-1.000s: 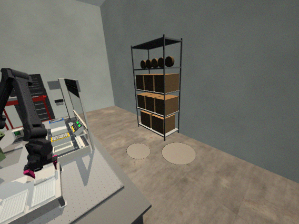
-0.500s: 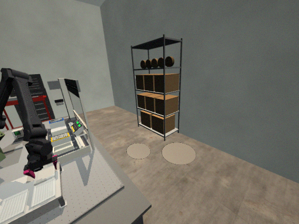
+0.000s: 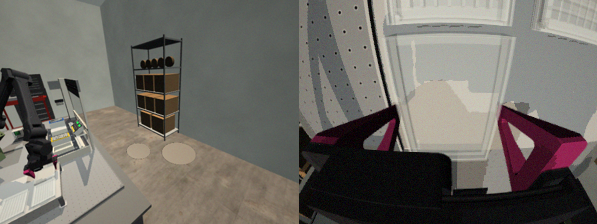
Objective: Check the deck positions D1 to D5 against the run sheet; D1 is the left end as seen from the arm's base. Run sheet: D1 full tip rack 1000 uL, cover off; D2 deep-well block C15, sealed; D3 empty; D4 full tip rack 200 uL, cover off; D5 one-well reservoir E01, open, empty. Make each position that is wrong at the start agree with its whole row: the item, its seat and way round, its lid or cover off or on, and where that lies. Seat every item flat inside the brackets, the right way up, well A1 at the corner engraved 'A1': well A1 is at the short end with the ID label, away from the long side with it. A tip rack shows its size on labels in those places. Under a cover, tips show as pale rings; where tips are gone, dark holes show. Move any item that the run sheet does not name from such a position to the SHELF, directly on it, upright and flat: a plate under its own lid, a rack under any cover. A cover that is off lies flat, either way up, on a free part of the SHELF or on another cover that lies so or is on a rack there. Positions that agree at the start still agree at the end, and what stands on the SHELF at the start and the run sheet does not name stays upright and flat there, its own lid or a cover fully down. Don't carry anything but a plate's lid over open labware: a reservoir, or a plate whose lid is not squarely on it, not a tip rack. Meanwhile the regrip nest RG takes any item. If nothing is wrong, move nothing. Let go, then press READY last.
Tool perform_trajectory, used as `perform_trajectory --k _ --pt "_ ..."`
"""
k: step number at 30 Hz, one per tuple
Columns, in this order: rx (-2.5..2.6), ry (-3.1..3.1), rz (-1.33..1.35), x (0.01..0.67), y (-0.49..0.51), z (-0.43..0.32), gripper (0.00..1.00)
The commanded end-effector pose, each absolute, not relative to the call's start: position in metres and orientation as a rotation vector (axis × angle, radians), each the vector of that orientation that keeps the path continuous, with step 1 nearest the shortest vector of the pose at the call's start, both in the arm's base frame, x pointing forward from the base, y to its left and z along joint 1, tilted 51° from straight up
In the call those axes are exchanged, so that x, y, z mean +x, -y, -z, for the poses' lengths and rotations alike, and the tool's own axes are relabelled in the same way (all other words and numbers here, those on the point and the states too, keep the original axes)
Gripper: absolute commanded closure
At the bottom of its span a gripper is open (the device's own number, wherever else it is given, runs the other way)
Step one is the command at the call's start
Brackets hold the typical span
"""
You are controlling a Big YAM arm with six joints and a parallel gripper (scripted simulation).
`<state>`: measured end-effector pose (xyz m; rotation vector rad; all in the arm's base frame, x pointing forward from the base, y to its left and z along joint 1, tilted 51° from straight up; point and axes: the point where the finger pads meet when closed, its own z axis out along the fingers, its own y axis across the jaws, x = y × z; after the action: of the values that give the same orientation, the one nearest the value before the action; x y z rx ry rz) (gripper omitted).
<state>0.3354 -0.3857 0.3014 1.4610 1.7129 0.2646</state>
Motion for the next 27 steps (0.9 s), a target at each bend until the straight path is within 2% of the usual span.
perform_trajectory --k 1,27 --pt "1.448 -1.715 -0.276 0.337 0.376 -0.311 0.0" --pt "1.432 -1.69 -0.24 0.301 0.372 -0.349 0.0"
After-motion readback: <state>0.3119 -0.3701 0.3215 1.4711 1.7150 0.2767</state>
